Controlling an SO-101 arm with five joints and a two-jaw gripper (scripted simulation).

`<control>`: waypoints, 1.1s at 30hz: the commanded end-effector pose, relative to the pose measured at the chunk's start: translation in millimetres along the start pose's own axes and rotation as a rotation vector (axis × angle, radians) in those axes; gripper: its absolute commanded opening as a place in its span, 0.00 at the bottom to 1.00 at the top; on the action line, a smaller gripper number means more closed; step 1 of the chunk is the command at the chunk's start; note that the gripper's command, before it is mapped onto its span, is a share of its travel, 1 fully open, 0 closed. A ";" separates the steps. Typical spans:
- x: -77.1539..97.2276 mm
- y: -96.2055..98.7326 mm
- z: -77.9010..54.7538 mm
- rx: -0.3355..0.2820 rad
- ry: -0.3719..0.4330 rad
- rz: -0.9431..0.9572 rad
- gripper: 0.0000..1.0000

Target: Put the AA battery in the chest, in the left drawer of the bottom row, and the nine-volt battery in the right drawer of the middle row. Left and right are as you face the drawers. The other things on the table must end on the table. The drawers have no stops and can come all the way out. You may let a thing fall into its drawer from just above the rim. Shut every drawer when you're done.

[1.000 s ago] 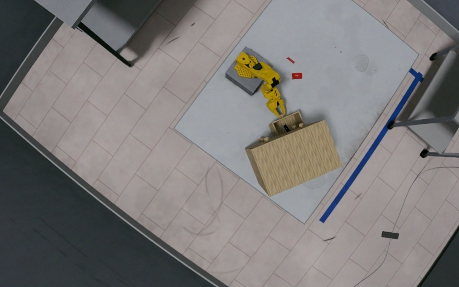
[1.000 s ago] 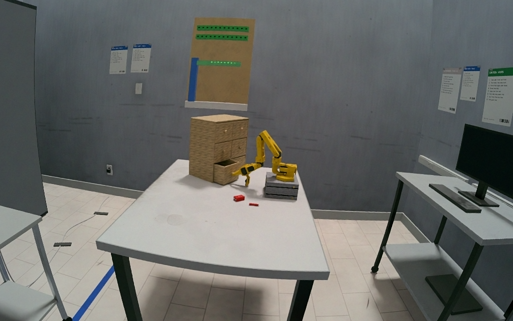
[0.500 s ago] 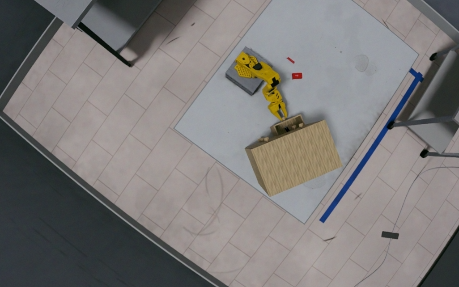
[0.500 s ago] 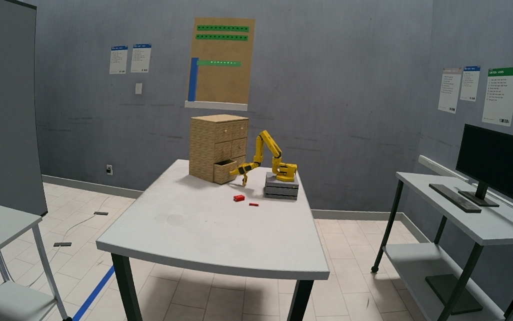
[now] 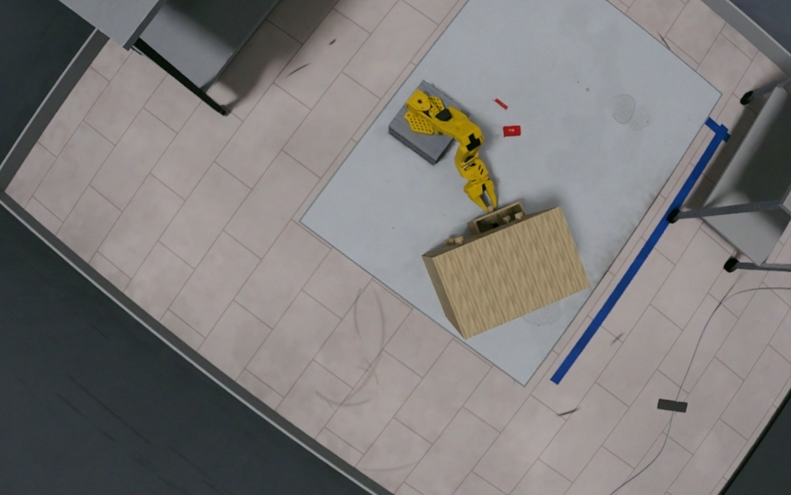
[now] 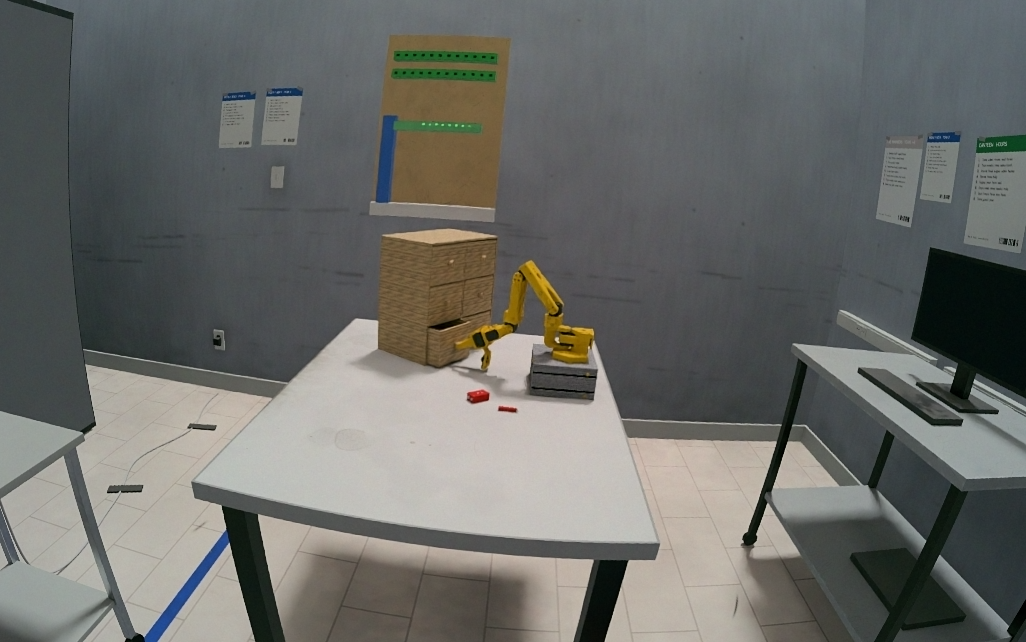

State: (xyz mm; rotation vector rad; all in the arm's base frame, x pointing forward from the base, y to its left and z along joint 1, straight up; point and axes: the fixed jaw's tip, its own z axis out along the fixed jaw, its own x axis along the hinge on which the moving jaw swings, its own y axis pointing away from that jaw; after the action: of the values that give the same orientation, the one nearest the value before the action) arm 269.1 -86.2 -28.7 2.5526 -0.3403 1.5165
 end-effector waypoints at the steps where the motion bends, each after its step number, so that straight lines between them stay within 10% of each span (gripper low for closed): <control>1: 3.2 0.6 5.5 -0.001 0.005 0.015 0.00; 33: 15.0 6.6 27.5 -0.017 0.004 0.024 0.00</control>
State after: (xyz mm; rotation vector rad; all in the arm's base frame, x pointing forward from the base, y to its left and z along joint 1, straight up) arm 293.0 -97.4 -28.7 2.5482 -0.3570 1.5089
